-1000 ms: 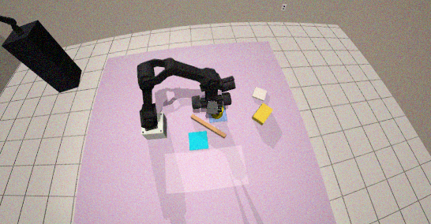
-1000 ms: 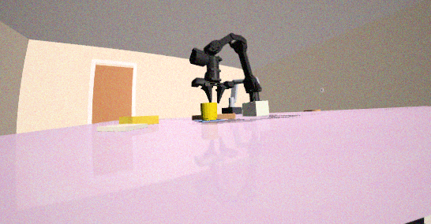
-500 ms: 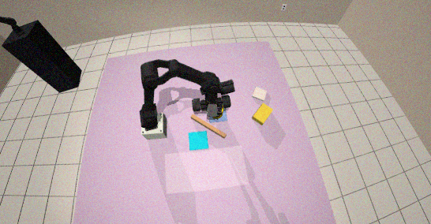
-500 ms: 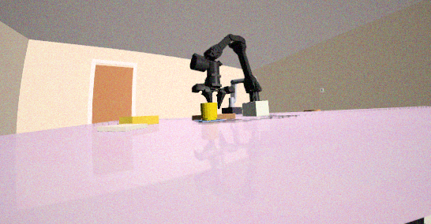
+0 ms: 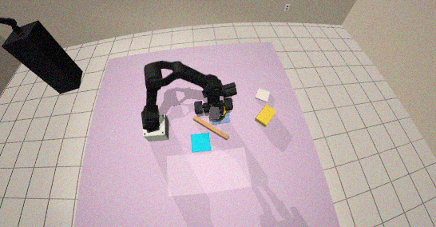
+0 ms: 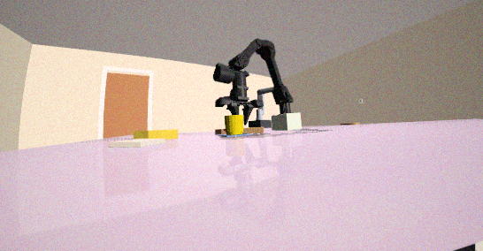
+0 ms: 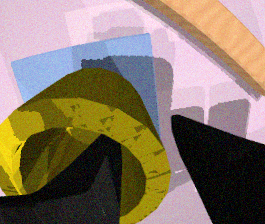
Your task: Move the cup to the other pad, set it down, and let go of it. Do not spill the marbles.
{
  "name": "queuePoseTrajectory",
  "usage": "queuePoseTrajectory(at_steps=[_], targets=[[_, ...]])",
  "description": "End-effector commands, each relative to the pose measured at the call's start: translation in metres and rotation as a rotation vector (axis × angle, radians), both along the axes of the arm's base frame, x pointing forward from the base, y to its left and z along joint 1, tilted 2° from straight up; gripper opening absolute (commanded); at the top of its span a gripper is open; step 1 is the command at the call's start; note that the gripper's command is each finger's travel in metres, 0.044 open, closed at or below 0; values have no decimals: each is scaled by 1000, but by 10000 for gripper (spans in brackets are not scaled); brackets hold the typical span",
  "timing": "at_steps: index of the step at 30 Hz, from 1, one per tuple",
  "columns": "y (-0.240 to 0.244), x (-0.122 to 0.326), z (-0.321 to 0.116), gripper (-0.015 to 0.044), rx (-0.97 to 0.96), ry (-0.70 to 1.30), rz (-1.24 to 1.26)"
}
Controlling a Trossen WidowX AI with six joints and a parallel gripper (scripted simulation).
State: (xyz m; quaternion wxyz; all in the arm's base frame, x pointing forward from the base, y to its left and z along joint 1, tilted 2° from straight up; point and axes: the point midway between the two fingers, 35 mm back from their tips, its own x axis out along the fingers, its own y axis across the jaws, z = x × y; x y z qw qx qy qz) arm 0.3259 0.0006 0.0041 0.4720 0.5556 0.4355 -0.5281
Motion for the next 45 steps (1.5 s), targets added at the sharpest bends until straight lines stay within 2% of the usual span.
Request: queuePoseTrajectory(at_steps=[1,18,33,45], targets=[[0,0,0,120,0,-1,0],[0,0,0,0,0,-1,0],[1,-7,49,0,-3,-2,-2],[2,-6,46,0,0,2,2]])
